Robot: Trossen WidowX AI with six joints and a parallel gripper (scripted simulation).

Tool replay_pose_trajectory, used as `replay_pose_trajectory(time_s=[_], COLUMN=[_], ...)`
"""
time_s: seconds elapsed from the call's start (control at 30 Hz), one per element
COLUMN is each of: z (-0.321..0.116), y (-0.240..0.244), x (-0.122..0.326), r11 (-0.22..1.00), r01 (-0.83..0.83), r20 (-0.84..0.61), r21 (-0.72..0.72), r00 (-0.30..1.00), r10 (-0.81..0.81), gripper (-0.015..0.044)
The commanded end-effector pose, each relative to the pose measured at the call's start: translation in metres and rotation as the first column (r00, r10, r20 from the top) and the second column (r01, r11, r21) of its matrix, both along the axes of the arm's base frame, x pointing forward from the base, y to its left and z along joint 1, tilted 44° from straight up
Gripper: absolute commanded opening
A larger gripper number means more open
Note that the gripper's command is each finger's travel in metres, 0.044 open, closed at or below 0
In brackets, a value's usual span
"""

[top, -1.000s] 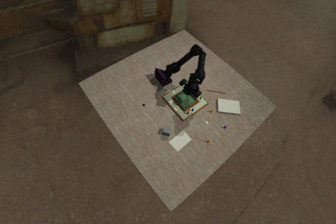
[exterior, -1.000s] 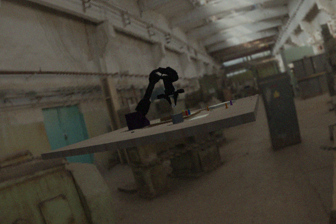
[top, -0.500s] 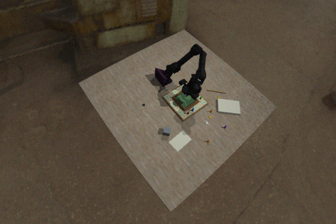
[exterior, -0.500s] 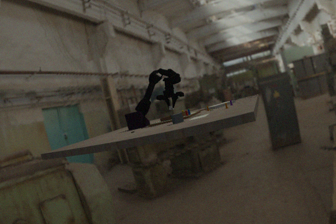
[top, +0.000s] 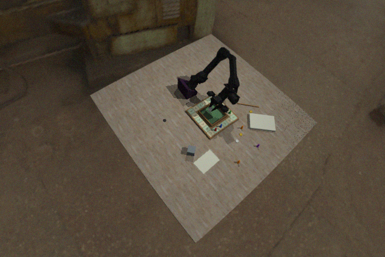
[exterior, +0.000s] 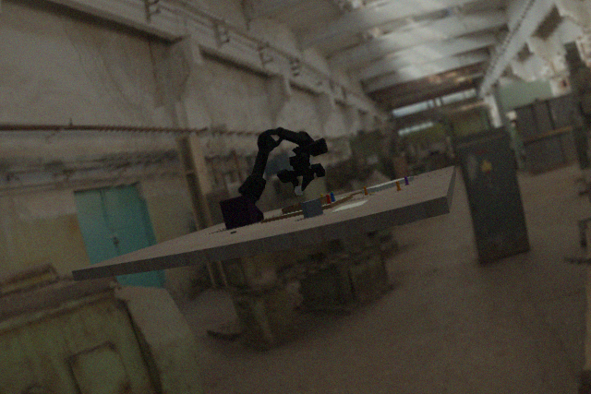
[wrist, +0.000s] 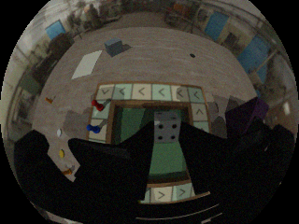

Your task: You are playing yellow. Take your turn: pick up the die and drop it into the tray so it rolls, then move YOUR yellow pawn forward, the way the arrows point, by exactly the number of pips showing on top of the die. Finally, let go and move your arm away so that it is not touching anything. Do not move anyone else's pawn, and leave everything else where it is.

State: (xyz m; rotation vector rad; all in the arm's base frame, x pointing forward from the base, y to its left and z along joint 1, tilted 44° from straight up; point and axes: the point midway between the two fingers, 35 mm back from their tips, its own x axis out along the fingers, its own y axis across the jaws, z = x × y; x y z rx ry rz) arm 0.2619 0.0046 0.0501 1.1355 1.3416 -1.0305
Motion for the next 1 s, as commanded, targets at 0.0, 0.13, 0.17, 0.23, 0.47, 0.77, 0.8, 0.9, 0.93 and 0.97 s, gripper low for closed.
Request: replay_pose_trajectory(time_s=[0.0,0.13,0.17,0.23,0.47,0.77,0.8,0.9,0.93,0.97], z=[0.000,0.001,0.003,0.015,0.045,0.045,0.045,0.045,0.045,0.045], y=[0.000,0.000,0.000,-0.001,-0.003,-0.003,-0.003,-0.003,-0.003,-0.003], x=[-0.001,-0.001,0.000,0.003,0.007,0.007,0.007,0.007,0.007,0.007], r11=[0.995,0.985,0.985,0.985,0.985,0.985,0.985,0.985,0.985,0.985], r01=[0.030,0.056,0.056,0.056,0.056,0.056,0.056,0.056,0.056,0.056], r20=[0.054,0.103,0.104,0.104,0.104,0.104,0.104,0.104,0.104,0.104], r21=[-0.099,-0.160,-0.160,-0.160,-0.161,-0.161,-0.161,-0.161,-0.161,-0.161], r00=[0.998,0.994,0.994,0.994,0.994,0.994,0.994,0.994,0.994,0.994], r10=[-0.025,-0.040,-0.040,-0.040,-0.040,-0.040,-0.040,-0.040,-0.040,-0.040], gripper=[0.0000,0.0000,0.0000,0.0000,0.0000,0.0000,0.0000,0.0000,0.0000,0.0000])
